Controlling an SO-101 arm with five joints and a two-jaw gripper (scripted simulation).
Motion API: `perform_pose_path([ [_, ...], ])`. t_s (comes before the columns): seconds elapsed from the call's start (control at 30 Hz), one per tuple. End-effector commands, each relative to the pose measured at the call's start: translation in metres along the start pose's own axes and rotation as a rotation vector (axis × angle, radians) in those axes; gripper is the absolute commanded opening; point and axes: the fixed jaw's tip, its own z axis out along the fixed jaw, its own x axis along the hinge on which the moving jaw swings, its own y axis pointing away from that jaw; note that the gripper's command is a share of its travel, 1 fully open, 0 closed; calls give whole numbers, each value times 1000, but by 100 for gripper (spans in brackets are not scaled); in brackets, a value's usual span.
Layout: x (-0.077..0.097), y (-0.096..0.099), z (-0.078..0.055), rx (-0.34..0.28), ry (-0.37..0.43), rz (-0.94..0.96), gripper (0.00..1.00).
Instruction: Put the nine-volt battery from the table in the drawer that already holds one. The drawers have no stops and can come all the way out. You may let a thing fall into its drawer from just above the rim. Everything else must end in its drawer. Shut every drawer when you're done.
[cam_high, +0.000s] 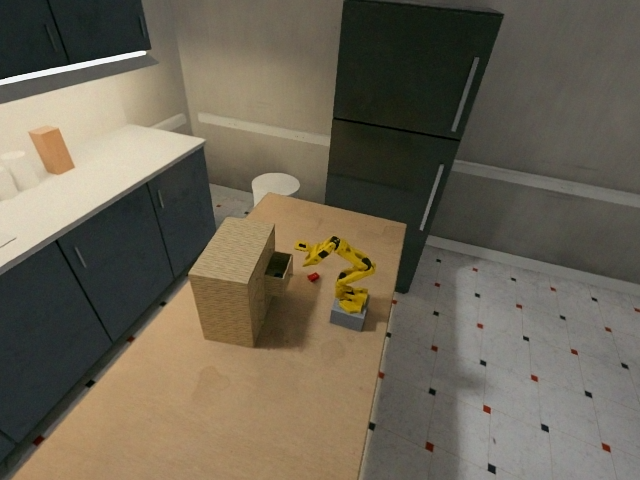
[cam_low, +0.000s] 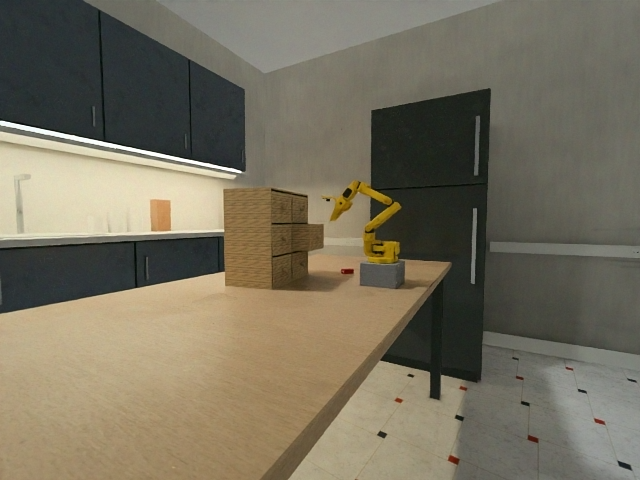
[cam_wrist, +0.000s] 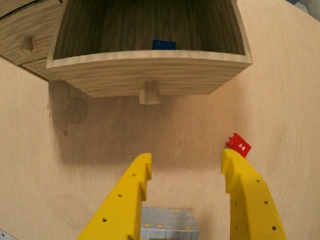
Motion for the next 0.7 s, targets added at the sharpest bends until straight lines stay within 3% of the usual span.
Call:
perform_pose_path([
  [0.0,12,-2,11,6,11,7,21],
  [0.37,55,0,44,3,91,4,21],
  [0.43,55,0,44,3,91,4,21],
  [0.67,82,1,62,2,136,3,21],
])
